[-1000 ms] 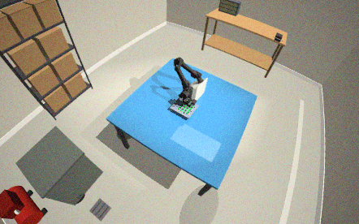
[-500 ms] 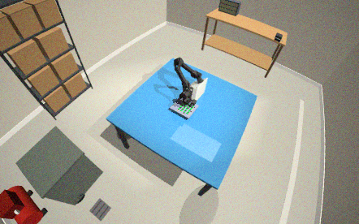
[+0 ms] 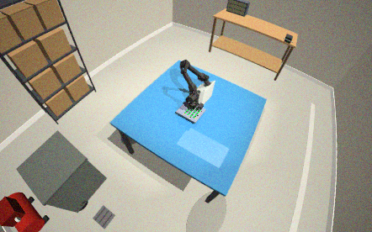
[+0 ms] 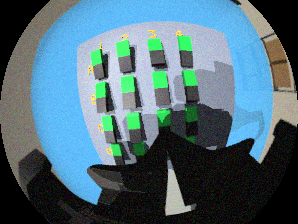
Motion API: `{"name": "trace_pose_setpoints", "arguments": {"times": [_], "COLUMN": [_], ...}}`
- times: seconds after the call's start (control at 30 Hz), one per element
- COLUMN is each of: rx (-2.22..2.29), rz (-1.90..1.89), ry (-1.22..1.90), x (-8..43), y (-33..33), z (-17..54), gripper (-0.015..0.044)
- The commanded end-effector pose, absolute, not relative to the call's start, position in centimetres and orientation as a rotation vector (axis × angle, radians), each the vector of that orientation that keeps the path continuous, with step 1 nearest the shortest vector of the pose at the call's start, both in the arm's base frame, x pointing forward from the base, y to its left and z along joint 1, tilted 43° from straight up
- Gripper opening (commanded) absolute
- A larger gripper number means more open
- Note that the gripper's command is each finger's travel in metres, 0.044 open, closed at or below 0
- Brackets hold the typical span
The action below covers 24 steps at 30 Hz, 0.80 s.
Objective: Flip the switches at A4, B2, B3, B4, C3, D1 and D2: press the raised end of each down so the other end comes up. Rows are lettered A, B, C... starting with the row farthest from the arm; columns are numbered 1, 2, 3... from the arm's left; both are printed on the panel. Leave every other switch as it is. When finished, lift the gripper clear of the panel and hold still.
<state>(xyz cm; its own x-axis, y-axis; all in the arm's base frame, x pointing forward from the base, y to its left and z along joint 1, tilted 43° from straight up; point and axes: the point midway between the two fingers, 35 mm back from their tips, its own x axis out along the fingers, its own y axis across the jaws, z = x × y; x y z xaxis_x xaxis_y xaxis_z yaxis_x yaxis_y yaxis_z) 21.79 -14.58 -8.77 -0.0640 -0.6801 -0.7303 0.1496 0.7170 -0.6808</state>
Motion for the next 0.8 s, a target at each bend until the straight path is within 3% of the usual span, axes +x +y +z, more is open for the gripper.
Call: {"name": "trace_pose_setpoints", "arguments": {"times": [0.0,0.43,0.77], "rx": [-0.465,-0.454,-0.450], "rz": [-0.719,-0.726,-0.722], "ry": [1.491,1.515,1.516], "x": [21.8,22.5,19.5], "y": [-14.6,-10.2,-4.7], "z": [-8.8,-4.1,-8.8], "gripper": [0.0000,0.0000,0.0000]}}
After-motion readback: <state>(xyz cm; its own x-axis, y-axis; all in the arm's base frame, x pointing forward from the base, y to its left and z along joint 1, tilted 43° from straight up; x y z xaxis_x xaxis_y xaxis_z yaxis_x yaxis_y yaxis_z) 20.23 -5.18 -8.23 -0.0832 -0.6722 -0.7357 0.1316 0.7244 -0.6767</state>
